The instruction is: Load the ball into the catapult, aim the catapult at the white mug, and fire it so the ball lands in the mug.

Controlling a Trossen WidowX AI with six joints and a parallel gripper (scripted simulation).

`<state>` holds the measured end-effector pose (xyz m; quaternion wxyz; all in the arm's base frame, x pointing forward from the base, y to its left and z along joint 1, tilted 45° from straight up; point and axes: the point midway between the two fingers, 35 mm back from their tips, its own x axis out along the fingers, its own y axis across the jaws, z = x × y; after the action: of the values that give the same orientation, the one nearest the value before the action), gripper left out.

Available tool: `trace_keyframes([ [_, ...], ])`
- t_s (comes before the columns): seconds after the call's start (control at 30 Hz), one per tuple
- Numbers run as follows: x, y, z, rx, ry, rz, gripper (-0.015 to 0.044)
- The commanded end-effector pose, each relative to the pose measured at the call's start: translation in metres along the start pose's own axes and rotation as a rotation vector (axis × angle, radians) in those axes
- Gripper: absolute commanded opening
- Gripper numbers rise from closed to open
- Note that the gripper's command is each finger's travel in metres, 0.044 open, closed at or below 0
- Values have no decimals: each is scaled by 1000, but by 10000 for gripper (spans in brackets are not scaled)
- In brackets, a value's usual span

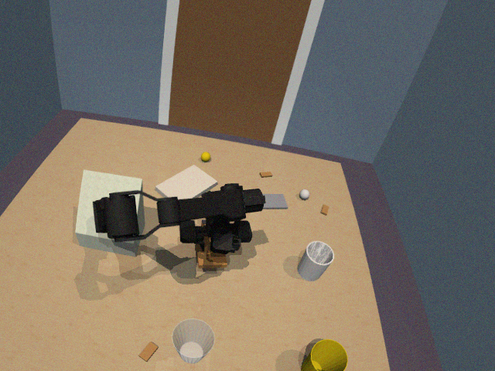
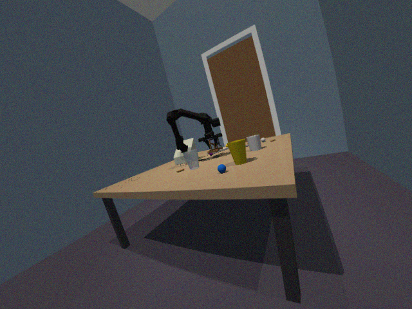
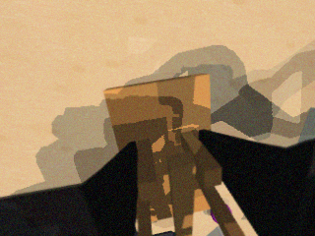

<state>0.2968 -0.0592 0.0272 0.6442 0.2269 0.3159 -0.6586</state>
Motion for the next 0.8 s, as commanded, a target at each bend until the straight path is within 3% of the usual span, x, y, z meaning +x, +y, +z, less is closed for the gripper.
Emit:
trace_keyframes([
  [0.0, -3, 2, 0, -102, 7, 10, 0],
  [0.5, -2, 17, -3, -593, 2, 9, 0],
  [0.77, -1, 21, -5, -614, 1, 10, 0],
])
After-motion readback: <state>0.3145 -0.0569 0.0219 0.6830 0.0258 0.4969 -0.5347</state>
